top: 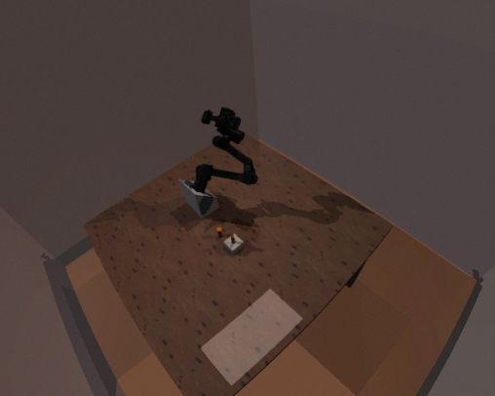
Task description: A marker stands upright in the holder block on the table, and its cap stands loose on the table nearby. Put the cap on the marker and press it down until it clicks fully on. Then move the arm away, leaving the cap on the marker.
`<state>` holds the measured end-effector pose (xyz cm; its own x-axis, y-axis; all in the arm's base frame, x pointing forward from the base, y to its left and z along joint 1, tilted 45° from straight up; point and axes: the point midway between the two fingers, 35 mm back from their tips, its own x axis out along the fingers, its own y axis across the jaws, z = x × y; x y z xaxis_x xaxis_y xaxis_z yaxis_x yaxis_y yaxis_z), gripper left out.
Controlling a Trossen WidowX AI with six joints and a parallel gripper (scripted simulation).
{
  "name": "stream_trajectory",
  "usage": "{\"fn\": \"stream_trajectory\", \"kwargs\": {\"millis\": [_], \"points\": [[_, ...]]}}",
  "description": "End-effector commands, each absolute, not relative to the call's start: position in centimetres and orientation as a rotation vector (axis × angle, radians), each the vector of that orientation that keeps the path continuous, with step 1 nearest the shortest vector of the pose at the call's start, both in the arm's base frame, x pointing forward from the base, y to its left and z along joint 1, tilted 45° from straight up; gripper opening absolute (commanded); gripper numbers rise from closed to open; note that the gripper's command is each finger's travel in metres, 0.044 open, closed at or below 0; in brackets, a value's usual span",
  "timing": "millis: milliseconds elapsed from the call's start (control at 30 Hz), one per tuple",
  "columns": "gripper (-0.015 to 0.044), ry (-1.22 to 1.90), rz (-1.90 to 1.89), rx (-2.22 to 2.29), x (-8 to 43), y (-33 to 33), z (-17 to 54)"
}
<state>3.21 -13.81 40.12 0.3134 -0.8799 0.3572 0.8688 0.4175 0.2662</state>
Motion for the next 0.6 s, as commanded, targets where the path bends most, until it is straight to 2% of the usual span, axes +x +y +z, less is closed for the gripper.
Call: {"fn": "stream_trajectory", "kwargs": {"millis": [0, 167, 367, 567], "points": [[0.0374, -0.492, -1.15, 0.029, 3.1, -13.9, 40.2], [0.0242, -0.577, -1.081, 0.117, 0.3, -15.7, 40.9], [0.0239, -0.626, -1.015, 0.27, -2.2, -20.2, 39.8], [0.0239, -0.577, -0.954, 0.429, -1.6, -25.4, 36.7]]}}
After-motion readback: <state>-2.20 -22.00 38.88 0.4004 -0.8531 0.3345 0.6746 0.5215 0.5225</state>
